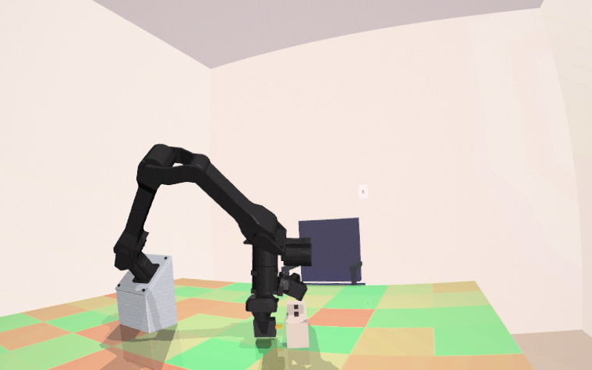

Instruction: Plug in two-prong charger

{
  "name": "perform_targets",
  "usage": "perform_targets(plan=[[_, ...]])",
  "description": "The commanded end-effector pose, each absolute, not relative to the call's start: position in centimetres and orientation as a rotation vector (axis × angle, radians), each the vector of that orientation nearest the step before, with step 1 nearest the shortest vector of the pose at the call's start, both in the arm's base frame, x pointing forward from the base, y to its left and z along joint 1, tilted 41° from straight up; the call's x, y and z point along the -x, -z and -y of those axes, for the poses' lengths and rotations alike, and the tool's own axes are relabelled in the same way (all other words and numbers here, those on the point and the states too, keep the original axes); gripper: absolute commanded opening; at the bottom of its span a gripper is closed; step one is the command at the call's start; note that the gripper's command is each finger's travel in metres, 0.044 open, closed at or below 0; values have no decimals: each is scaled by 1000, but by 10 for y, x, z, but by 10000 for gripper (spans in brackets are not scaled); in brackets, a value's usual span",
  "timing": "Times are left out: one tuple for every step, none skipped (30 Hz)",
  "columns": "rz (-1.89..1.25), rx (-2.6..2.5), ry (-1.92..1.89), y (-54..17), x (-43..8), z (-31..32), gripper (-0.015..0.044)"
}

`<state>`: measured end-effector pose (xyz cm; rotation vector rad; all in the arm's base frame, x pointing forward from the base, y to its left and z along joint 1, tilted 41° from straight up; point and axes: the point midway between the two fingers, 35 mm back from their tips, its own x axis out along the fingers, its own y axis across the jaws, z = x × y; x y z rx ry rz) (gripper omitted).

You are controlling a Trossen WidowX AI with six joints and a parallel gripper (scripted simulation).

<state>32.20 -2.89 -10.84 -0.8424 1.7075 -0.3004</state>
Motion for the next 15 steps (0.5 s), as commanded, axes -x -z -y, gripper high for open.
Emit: perform_targets(plan=[[-1711,843,294,109,-322,28,0],[-1711,843,294,109,-322,28,0],[-1711,843,294,109,-322,27,0],[-1711,843,294,109,-323,27,0],[-1711,843,294,110,-323,27,0],[-1711,843,294,110,-323,27,0],[-1711,843,294,110,-323,27,0],[-1711,843,294,110,-324,27,0],[-1711,843,294,110,-324,27,0],[-1711,843,294,110,-324,27,0],[-1711,843,294,110,-325,27,0],[-1711,843,294,110,-325,26,0],[-1711,843,294,110,-325,26,0],[-1711,843,294,110,-325,26,0],[-1711,843,294,111,-326,26,0]])
